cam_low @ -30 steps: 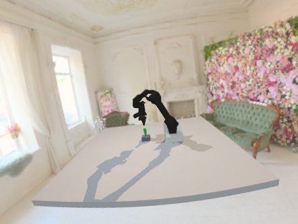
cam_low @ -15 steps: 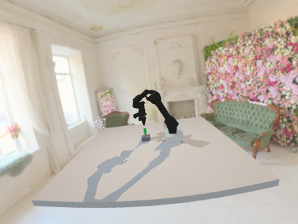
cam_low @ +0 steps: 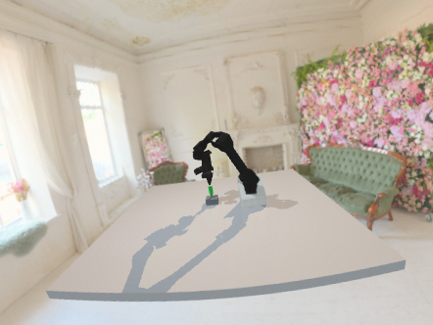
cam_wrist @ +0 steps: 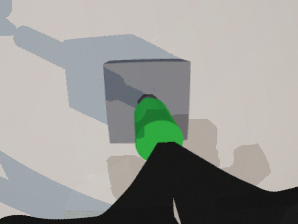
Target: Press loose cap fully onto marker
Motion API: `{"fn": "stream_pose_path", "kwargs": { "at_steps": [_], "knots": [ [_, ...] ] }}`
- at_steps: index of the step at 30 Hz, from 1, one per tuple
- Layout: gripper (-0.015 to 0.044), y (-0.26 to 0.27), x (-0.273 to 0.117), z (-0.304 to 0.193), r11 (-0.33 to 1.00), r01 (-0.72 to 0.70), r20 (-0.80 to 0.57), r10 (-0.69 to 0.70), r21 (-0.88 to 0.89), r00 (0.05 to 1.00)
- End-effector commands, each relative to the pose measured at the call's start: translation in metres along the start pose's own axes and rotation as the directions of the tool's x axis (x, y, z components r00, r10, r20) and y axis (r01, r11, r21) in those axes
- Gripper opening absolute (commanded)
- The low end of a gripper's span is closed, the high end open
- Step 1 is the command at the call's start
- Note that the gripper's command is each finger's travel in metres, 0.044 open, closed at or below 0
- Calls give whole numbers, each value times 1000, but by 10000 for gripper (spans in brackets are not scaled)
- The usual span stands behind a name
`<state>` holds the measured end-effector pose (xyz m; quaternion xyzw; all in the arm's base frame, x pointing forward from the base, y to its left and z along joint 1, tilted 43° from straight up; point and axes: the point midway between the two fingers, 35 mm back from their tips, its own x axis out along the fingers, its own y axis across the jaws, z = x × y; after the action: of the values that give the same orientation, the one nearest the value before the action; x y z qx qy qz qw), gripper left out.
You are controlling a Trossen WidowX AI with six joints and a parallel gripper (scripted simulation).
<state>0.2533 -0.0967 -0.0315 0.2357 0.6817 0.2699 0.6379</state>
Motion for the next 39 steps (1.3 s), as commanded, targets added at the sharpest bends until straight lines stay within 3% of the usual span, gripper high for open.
{"fn": "stream_pose_path", "kwargs": {
  "at_steps": [1, 19, 26, 32, 39],
  "knots": [
    [0, 2, 9, -1, 1000, -6, -4, 6, 5, 1000],
    [0, -1, 12, 1, 1000, 4, 5, -4, 0, 1000],
    [0, -2, -67, 2, 1000, 5, 3, -5, 1, 1000],
    [0, -2, -75, 1, 1000, 4, 3, -4, 1, 1000],
    [184, -2, -75, 1, 1000, 4, 3, -4, 1, 1000]
  ]
}}
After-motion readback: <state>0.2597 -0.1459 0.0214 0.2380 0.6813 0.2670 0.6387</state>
